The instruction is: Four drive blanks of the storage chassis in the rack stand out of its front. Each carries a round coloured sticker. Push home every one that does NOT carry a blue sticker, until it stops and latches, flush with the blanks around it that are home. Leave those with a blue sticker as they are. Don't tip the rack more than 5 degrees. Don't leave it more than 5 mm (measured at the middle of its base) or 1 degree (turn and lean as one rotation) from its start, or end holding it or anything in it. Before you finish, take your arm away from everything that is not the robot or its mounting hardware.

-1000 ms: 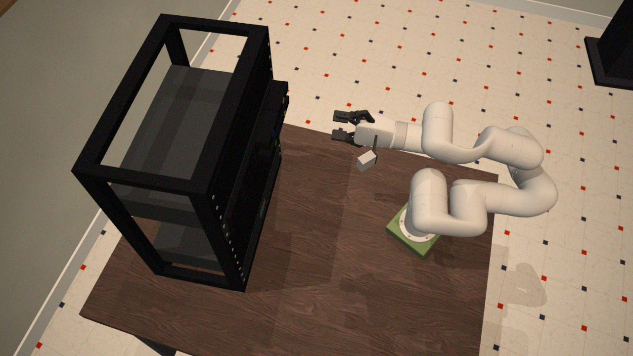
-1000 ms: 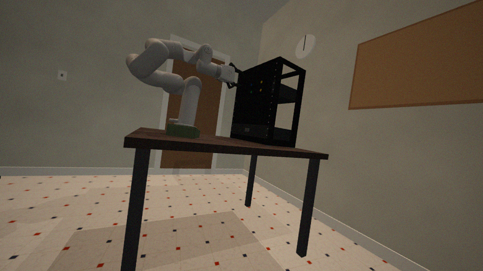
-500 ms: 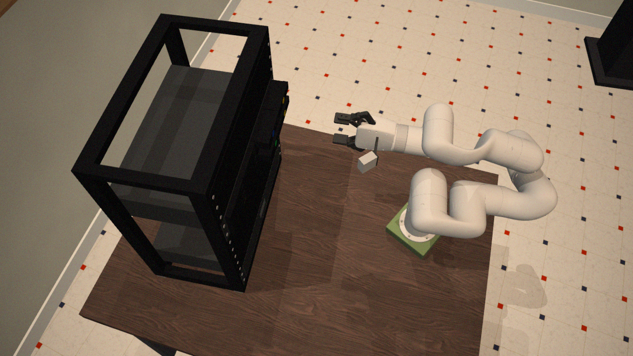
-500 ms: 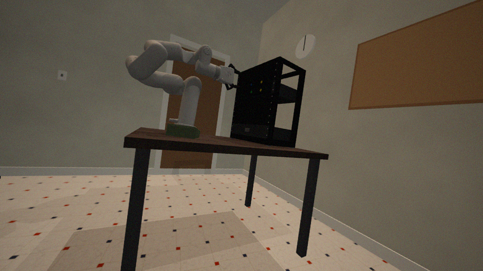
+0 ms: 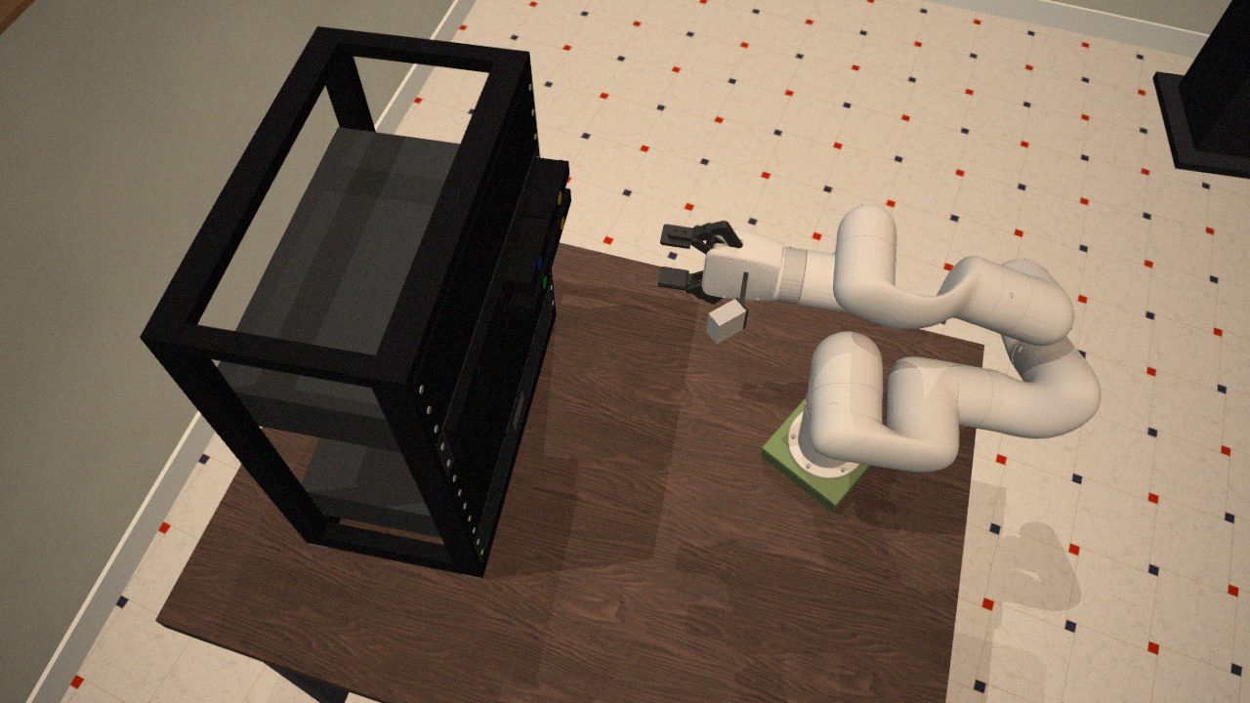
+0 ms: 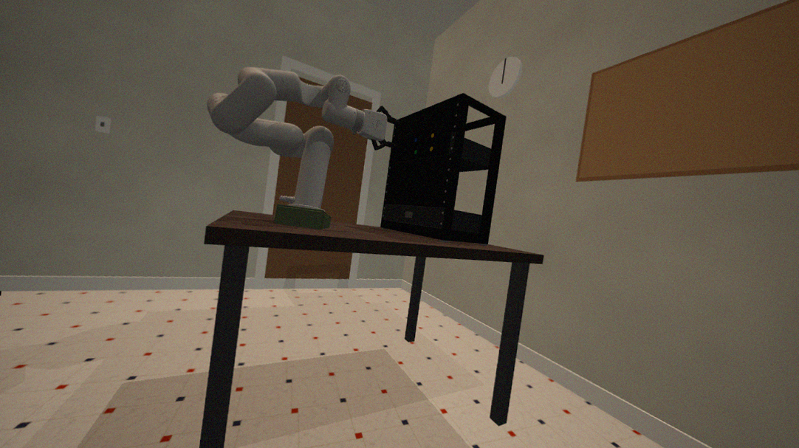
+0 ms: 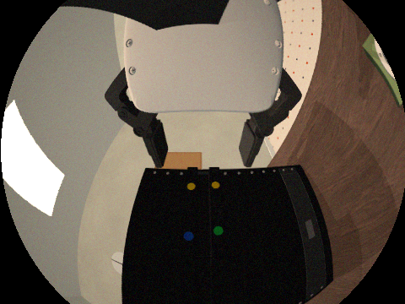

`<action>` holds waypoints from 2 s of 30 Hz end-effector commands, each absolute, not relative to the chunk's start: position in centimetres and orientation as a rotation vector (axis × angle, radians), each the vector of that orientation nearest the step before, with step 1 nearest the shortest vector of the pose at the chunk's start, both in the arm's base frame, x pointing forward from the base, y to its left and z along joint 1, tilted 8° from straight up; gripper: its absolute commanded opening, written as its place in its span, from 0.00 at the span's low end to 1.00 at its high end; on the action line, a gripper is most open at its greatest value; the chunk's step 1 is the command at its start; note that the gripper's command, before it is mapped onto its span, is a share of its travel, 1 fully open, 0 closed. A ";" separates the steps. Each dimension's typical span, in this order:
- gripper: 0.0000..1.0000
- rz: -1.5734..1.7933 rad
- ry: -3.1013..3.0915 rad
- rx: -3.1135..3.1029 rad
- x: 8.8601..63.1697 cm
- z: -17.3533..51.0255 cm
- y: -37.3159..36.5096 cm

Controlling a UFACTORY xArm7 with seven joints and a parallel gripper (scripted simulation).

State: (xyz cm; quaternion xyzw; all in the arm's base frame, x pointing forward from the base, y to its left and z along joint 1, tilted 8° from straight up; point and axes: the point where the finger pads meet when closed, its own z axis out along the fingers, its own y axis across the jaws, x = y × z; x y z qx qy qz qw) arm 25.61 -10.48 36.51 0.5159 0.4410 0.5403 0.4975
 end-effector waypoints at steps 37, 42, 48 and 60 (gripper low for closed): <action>1.00 1.311 1.063 1.255 26.9 36.7 -9.8; 1.00 1.311 1.063 1.255 29.0 37.1 -8.8; 1.00 1.311 1.063 1.255 31.1 37.5 -7.7; 1.00 1.311 1.063 1.255 35.4 38.2 -5.5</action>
